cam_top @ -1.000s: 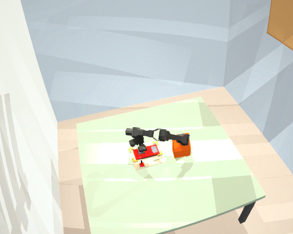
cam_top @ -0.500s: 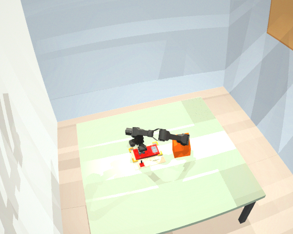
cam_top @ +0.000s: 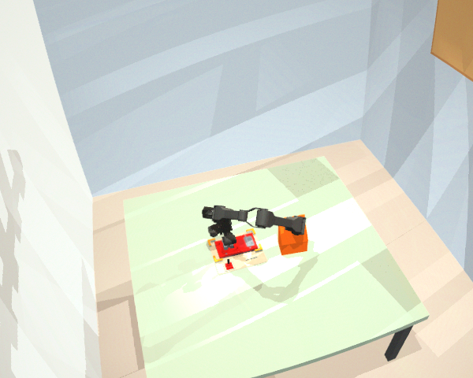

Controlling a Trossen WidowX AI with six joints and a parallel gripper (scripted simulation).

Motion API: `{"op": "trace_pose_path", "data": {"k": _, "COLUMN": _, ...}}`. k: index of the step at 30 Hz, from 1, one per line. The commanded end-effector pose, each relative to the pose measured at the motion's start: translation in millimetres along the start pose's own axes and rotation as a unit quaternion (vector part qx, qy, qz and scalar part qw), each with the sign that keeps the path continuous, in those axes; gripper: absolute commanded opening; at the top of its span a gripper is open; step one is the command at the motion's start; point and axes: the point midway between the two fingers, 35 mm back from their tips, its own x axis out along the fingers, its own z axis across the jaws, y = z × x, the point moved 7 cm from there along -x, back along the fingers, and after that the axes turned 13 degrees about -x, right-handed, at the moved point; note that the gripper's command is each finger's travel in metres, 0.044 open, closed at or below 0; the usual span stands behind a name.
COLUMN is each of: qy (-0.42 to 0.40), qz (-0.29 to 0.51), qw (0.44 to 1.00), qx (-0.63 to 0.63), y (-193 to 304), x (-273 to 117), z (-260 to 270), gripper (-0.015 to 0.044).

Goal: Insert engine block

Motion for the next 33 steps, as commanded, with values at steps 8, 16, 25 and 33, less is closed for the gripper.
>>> {"op": "trace_pose_path", "data": {"k": 8, "qy": 0.001, "qz": 0.0, "qw": 1.0, "qx": -0.012, "y": 0.1, "x": 1.2, "z": -0.6, "gripper": 0.0159}}
{"op": "trace_pose_path", "data": {"k": 16, "qy": 0.001, "qz": 0.0, "qw": 1.0, "qx": -0.004, "y": 0.1, "x": 2.2, "z": -0.6, "gripper": 0.0159}}
{"op": "trace_pose_path", "data": {"k": 25, "qy": 0.001, "qz": 0.0, "qw": 1.0, "qx": -0.002, "y": 0.0, "x": 3.3, "z": -0.8, "gripper": 0.0159}}
{"op": "trace_pose_path", "data": {"k": 33, "qy": 0.001, "qz": 0.0, "qw": 1.0, "qx": -0.003, "y": -0.1, "x": 4.3, "z": -0.9, "gripper": 0.0159}}
